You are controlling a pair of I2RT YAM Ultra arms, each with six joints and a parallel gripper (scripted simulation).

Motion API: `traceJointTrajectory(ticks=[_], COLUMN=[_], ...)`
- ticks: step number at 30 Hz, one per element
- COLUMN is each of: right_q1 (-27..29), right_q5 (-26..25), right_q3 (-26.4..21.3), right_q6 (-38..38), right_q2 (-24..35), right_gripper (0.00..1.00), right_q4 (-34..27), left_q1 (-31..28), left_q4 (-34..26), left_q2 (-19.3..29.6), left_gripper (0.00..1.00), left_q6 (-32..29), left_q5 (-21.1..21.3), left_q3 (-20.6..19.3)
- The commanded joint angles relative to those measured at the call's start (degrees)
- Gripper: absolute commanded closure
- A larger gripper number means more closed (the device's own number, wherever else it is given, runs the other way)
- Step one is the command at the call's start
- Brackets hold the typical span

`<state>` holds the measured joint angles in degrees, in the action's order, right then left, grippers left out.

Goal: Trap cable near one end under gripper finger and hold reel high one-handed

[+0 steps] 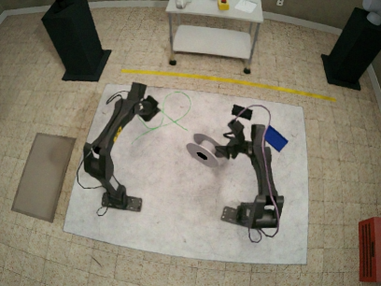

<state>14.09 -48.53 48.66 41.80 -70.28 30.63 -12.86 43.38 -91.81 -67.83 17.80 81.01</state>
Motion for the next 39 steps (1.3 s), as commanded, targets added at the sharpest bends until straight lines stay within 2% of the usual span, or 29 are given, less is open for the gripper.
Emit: traceJointTrajectory(ticks=[1, 9, 13, 14, 19, 21, 26, 28, 32, 35, 39], right_q1=[0.7, 0.7, 0.6, 0.5, 0.3, 0.2, 0.1, 0.0, -0.2, -0.3, -0.5], right_q5=[-1.0, -1.0, -1.0, -1.0, -1.0, -1.0, -1.1, -1.1, -1.1, -1.1, -1.1], right_q3=[-1.1, -0.3, -2.4, -1.3, -1.6, -2.1, -1.5, -1.6, -2.1, -2.5, -1.6], right_q6=[-0.3, -0.1, 0.0, 0.0, 0.1, 0.2, 0.3, 0.4, 0.4, 0.5, 0.5], right_q2=[-0.6, 0.3, 1.8, 1.6, 1.9, 2.2, 2.5, 2.5, 2.5, 2.2, 1.7], right_gripper=[0.25, 0.25, 0.25, 0.25, 0.25, 0.25, 0.25, 0.25, 0.25, 0.25, 0.25], right_q4=[-3.3, -3.6, -3.1, -2.7, -1.7, -1.7, -1.9, -2.0, -2.4, -2.9, -2.7], left_q1=[0.2, 0.1, 0.0, 0.0, -0.2, -1.3, -3.3, -4.2, -3.4, -5.7, -7.9], left_q4=[0.7, 0.7, 0.7, 0.6, 0.5, -0.4, -1.4, -0.6, 0.7, -0.6, -1.7], left_q2=[-0.2, 0.0, 0.1, 0.1, 0.3, 1.8, 2.7, 2.9, 2.6, 3.0, 3.7], left_gripper=[1.00, 1.00, 1.00, 1.00, 1.00, 1.00, 1.00, 1.00, 1.00, 1.00, 1.00], left_q6=[0.9, 0.8, 0.8, 0.8, 0.8, -0.4, -2.3, -3.1, -3.1, -4.2, -6.1], left_q5=[0.3, 0.3, 0.3, 0.3, 0.2, -0.8, -1.9, -2.4, -2.6, -3.4, -4.7], left_q3=[0.6, 0.4, 0.2, 0.1, -0.2, -1.7, -1.4, 1.0, 1.2, -2.2, -1.4])
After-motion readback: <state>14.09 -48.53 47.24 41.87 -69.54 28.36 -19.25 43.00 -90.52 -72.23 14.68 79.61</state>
